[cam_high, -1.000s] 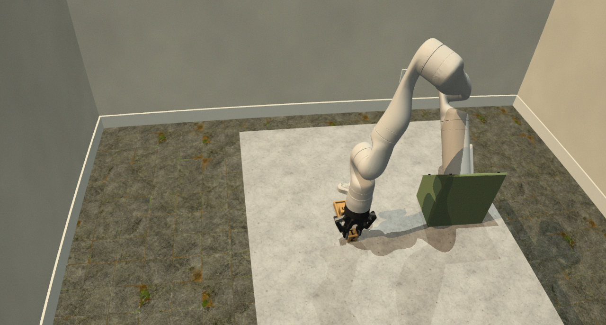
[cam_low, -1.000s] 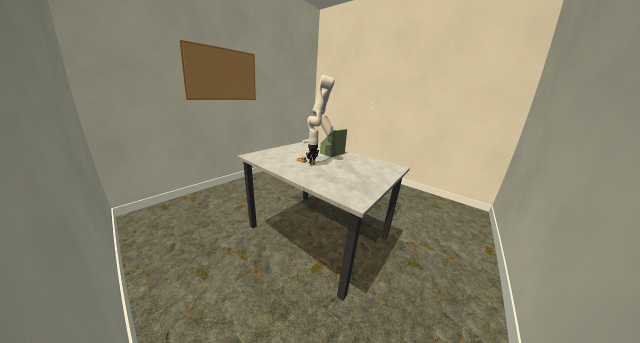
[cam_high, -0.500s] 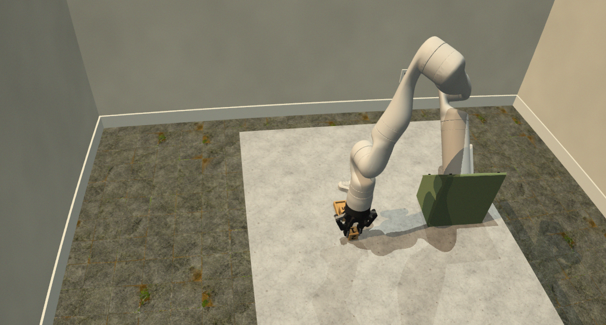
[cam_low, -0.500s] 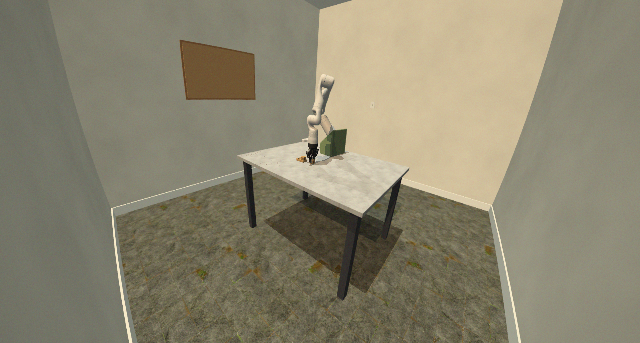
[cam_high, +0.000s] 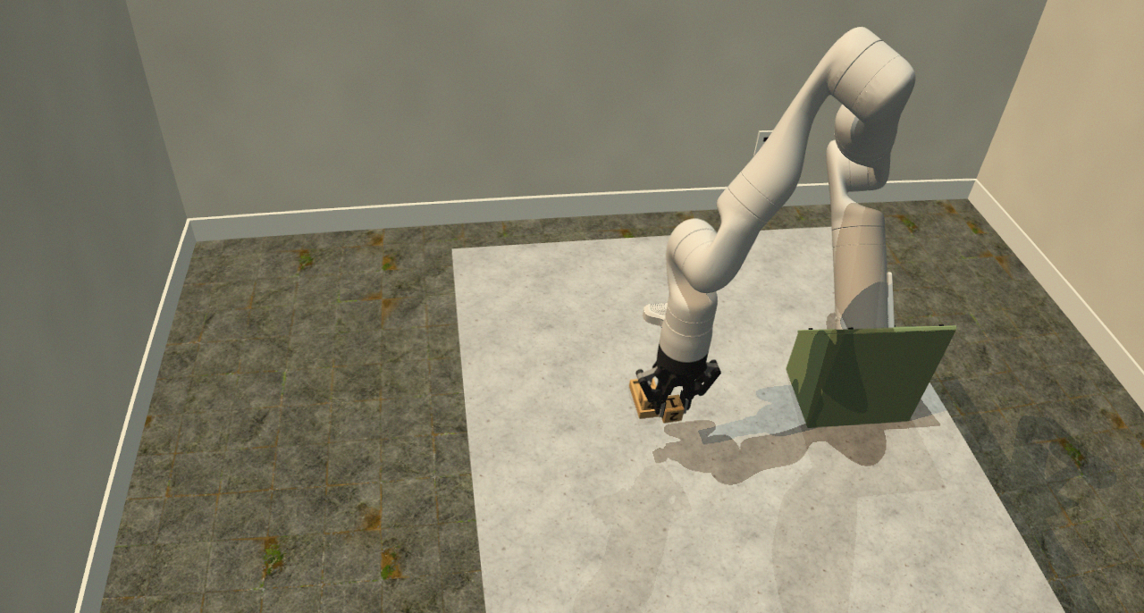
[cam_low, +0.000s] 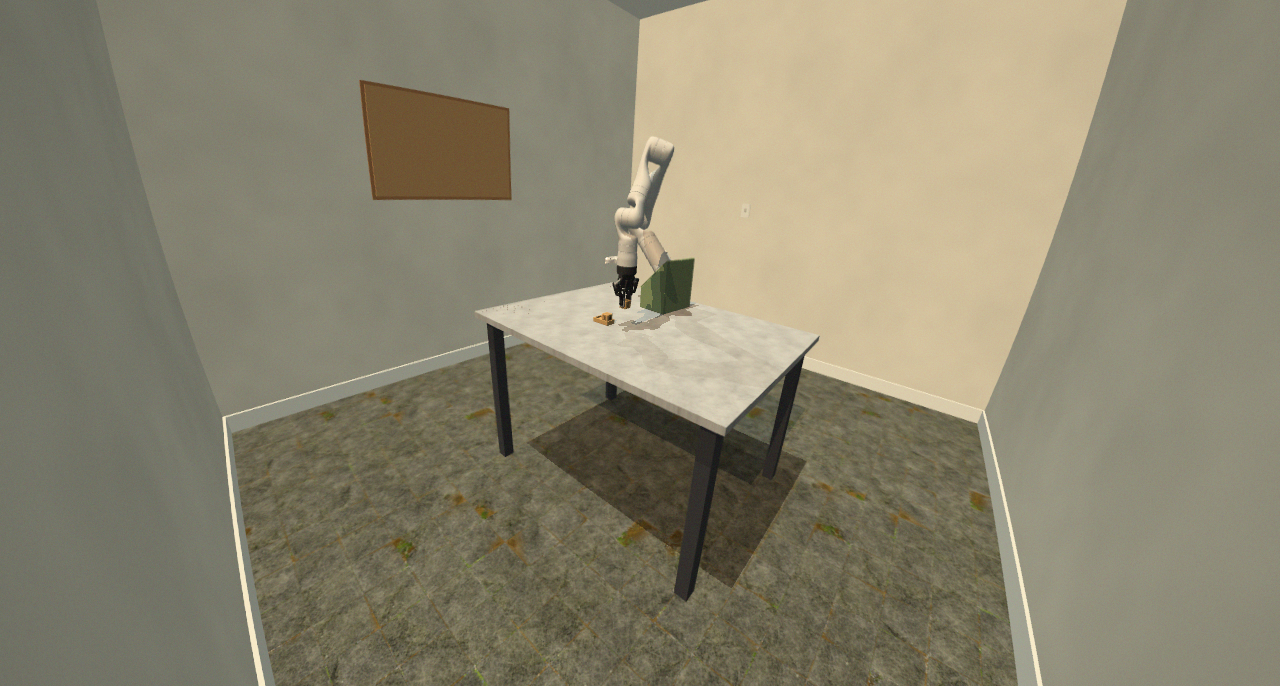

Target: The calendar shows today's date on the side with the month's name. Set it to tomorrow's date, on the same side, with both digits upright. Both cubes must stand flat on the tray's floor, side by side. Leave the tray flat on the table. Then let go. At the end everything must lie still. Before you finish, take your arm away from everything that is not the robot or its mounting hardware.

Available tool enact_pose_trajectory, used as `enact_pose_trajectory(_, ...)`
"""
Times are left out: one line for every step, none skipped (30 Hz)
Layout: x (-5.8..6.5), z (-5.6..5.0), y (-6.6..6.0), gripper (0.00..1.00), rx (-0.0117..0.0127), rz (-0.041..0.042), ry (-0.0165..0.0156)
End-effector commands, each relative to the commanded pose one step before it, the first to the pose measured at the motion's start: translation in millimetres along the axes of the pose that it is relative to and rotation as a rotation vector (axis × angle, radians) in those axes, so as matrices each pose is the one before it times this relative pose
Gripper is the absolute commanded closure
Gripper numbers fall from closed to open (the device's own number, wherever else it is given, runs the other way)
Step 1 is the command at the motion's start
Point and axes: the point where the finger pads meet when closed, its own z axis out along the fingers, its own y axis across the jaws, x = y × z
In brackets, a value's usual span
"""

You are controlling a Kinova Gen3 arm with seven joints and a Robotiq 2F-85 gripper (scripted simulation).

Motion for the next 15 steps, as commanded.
enact_pose_trajectory(-4.31, -12.44, -2.52, 0.72, 0.01403, -0.00491, -0.00957)
enact_pose_trajectory(0.00, -1.03, 0.00, 0.72, 0.00000, 0.00000, 0.00000)
enact_pose_trajectory(0.00, -0.41, 0.00, 0.72, 0.00000, 0.00000, 0.00000)
enact_pose_trajectory(0.00, -0.06, 0.00, 0.72, 0.00000, 0.00000, 0.00000)
enact_pose_trajectory(0.00, 0.00, 0.00, 0.72, 0.00000, 0.00000, 0.00000)
enact_pose_trajectory(0.00, 0.00, 0.00, 0.72, 0.00000, 0.00000, 0.00000)
enact_pose_trajectory(0.00, 0.00, 0.00, 0.72, 0.00000, 0.00000, 0.00000)
enact_pose_trajectory(0.00, 0.00, 0.00, 0.72, 0.00000, 0.00000, 0.00000)
enact_pose_trajectory(0.00, 0.00, 0.00, 0.72, 0.00000, 0.00000, 0.00000)
enact_pose_trajectory(0.00, 0.00, 0.00, 0.72, 0.00000, 0.00000, 0.00000)
enact_pose_trajectory(0.84, -0.13, -0.15, 0.72, 0.00014, 0.00010, 0.00000)
enact_pose_trajectory(4.97, -0.76, -0.86, 0.72, 0.00080, 0.00059, 0.00002)
enact_pose_trajectory(10.91, -1.54, -1.62, 0.72, 0.00150, 0.00132, 0.00009)
enact_pose_trajectory(0.00, 0.00, 0.00, 0.72, 0.00000, 0.00000, 0.00000)
enact_pose_trajectory(0.00, 0.00, 0.00, 0.72, 0.00000, 0.00000, 0.00000)
